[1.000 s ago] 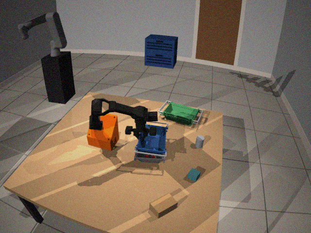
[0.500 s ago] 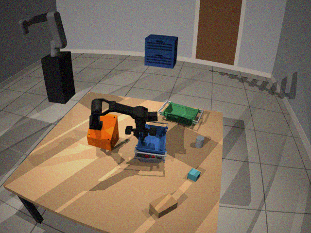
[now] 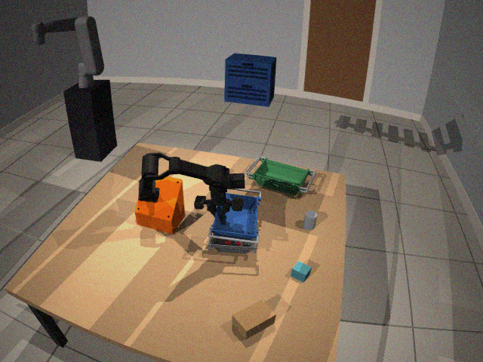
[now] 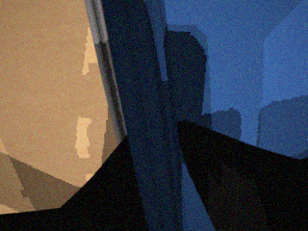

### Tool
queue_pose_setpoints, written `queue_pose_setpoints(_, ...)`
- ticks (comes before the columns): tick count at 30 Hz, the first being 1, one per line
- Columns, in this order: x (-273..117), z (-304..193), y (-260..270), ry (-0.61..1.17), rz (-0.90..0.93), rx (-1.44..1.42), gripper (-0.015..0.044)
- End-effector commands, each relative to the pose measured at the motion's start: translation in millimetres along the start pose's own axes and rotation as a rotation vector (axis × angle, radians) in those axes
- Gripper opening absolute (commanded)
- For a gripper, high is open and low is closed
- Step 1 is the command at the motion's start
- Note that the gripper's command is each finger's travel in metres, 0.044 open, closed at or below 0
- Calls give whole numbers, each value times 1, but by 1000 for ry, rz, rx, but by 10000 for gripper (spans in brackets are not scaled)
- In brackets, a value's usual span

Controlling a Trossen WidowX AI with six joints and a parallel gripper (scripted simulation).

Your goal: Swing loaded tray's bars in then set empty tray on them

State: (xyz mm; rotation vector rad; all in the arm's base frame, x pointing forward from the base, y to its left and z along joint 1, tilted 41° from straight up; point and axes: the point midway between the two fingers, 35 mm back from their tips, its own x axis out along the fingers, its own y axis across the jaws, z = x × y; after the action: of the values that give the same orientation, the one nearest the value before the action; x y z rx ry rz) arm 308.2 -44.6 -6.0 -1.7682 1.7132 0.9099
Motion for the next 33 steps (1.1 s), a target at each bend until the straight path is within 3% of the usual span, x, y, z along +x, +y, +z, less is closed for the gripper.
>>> queue_pose_setpoints(1,2,0,2,0,8,-3,0)
queue_pose_setpoints(9,7,-1,10,1,37,-15,0)
queue_pose_setpoints(33,7,-1,10,1,37,-15,352)
